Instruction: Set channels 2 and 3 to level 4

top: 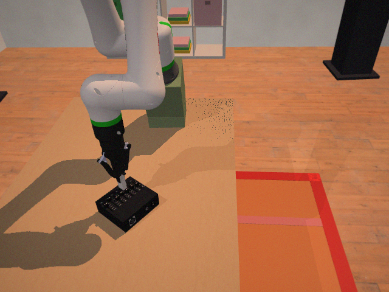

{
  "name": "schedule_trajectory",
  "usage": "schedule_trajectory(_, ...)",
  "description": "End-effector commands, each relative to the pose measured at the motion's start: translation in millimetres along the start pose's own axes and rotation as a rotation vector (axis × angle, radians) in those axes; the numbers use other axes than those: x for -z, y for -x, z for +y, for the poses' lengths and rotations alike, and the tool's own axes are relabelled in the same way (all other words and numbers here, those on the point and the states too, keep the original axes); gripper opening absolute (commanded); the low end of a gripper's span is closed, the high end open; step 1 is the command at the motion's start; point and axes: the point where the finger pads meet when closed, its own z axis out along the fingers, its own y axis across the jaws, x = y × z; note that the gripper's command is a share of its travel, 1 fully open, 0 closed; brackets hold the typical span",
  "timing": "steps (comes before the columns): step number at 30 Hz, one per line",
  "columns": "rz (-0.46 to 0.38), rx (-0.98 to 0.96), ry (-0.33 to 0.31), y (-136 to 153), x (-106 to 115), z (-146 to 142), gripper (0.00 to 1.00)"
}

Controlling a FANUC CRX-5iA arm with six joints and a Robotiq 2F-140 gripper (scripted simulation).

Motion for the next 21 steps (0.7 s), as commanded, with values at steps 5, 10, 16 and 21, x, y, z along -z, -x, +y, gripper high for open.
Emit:
schedule_trajectory(5,0.0,0.0,0.0,1,0,0,0.0)
schedule_trajectory(10,0.0,0.0,0.0,1,4,0,0.0)
schedule_trajectory(16,0.0,0.0,0.0,1,14,0,0.0)
schedule_trajectory(21,0.0,0.0,0.0,1,29,0,0.0)
